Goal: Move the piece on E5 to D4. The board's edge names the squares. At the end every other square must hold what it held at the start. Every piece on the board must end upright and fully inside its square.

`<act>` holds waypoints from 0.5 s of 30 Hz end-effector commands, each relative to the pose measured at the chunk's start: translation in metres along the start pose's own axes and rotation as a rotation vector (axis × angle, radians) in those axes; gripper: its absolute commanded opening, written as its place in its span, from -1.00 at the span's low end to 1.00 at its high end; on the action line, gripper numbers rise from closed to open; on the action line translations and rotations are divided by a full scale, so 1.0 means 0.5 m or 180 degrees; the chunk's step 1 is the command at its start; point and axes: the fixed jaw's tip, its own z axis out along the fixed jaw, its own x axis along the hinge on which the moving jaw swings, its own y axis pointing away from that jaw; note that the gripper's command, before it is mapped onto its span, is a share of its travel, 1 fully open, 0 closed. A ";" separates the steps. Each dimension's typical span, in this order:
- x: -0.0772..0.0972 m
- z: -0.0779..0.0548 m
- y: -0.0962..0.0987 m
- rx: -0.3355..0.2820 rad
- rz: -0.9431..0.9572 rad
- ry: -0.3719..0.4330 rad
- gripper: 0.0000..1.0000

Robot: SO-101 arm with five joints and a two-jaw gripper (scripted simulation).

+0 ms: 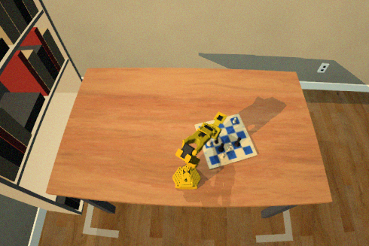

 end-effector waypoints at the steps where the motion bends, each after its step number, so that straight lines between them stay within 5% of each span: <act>1: -0.005 -0.004 -0.004 0.0014 0.0012 -0.0010 -1.00; 15: -0.003 0.000 -0.004 0.0014 0.0012 -0.0010 -1.00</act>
